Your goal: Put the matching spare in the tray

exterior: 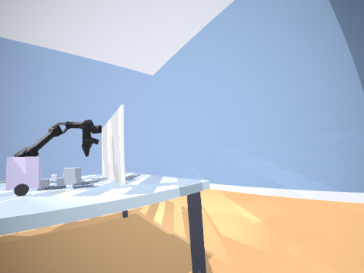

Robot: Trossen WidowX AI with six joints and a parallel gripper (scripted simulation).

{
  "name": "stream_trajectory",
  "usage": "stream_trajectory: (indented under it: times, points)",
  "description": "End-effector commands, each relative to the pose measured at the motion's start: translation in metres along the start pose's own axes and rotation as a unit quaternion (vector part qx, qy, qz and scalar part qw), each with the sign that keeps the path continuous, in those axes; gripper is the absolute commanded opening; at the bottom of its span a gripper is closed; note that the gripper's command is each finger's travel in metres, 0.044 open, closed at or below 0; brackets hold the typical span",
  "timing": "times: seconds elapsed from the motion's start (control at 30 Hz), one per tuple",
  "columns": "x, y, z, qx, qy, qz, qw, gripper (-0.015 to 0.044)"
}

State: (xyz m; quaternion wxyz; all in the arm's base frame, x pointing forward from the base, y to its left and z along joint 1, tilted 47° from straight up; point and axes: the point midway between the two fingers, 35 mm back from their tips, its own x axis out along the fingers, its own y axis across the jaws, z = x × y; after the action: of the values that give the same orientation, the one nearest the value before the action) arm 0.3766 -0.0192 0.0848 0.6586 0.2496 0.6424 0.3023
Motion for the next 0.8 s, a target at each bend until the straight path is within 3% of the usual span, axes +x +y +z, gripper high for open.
stream_trajectory:
  times: [0.0, 0.53, 0.77]
  points:
    - [0.032, 0.004, -0.005, -0.002, 0.016, 0.008, 1.000, 0.0440]
    - [0.031, 0.006, -0.006, -0.010, 0.016, 0.008, 1.000, 0.0440]
    - [0.027, 0.103, -0.037, -0.297, 0.016, 0.004, 0.955, 0.0440]
